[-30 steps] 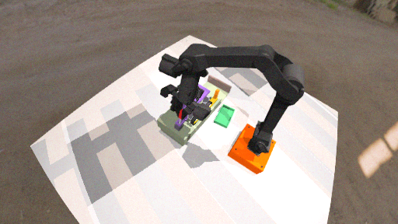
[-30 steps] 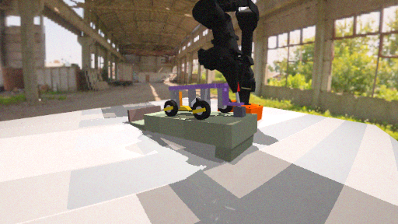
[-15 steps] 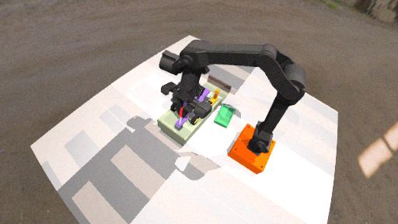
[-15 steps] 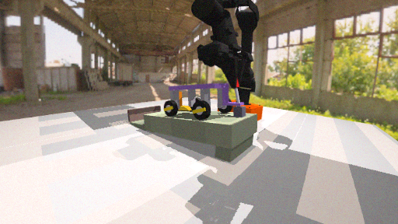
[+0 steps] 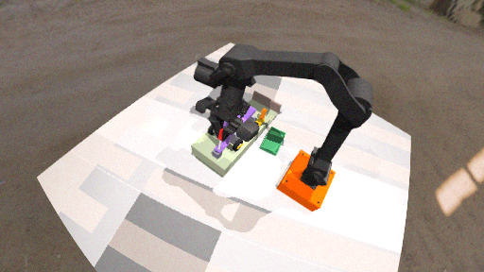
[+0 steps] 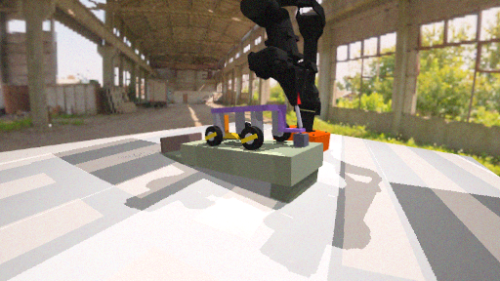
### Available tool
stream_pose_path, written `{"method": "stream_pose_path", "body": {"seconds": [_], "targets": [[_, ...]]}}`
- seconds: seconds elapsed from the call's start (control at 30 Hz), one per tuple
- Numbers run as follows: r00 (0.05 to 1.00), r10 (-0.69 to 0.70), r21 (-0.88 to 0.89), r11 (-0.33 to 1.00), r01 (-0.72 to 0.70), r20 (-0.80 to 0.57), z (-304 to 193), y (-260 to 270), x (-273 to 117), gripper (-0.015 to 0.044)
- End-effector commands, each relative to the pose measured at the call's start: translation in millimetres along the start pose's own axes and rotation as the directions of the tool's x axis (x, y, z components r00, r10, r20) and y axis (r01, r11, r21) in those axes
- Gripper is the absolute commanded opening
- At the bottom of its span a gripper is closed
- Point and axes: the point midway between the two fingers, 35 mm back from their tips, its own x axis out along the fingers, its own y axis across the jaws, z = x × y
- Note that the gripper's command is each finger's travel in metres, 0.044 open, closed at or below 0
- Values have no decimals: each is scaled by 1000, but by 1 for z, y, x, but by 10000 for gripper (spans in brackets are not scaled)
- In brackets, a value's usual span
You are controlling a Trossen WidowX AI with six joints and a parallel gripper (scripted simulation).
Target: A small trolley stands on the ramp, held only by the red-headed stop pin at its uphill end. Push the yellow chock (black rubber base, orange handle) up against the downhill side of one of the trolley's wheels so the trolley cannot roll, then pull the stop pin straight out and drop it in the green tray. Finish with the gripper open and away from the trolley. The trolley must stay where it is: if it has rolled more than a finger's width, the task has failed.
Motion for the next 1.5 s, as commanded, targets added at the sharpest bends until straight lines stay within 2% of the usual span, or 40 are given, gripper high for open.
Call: {"method": "stream_pose_path", "body": {"seconds": [0.0, 1.0, 1.47], "targets": [[1000, 6, -7, 1000, -6, -5, -2, 1, -4, 0], [1000, 6, -7, 1000, -6, -7, -36, 3, -5, 0], [1000, 3, -6, 1000, -3, -7, -35, -42, -3, 0]]}}
